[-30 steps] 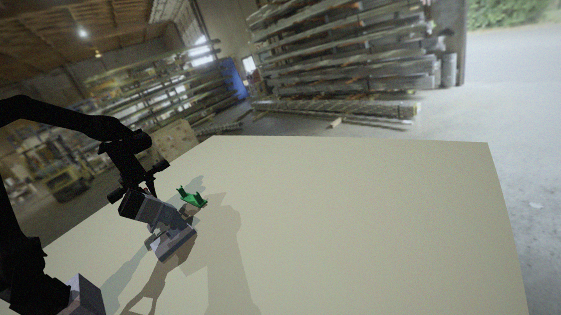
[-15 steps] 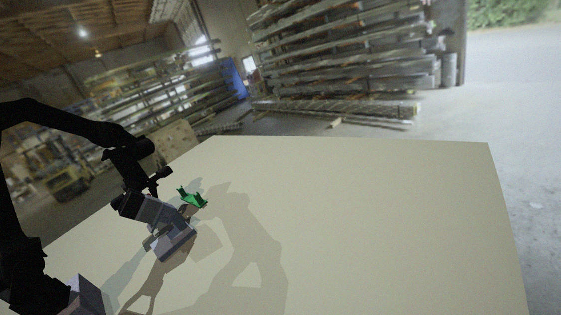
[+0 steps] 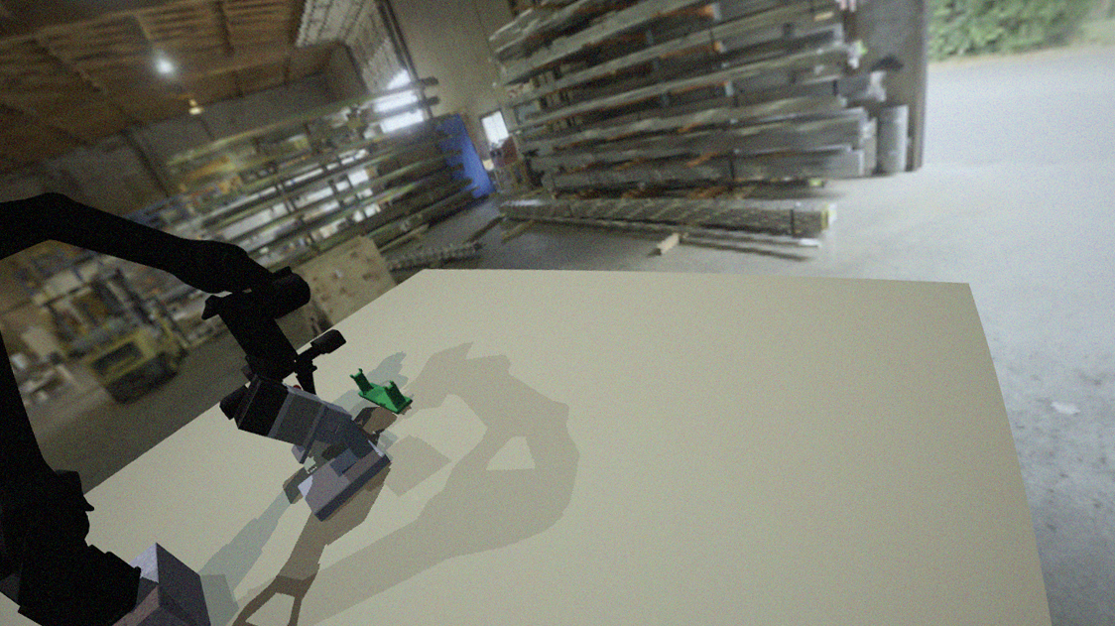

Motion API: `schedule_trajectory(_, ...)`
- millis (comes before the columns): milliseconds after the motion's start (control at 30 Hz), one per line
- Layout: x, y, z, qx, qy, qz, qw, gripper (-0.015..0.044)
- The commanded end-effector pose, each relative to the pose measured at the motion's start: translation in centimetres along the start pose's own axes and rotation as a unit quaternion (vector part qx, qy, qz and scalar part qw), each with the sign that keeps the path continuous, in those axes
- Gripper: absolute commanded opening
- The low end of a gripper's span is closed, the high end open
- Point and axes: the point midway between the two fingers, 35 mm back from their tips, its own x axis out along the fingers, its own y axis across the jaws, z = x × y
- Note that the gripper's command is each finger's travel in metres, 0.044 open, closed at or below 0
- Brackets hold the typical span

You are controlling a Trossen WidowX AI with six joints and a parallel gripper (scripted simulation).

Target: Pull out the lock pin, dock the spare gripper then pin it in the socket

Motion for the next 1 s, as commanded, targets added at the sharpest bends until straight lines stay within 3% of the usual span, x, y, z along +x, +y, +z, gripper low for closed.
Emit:
schedule_trajectory(0, 0.0, 0.0, -0.3, -0.001, -0.001, -0.001, 1.0, 0.0)
schedule_trajectory(967, 0.4, 0.0, -2.1, -0.003, -0.001, 0.005, 1.0, 0.0)
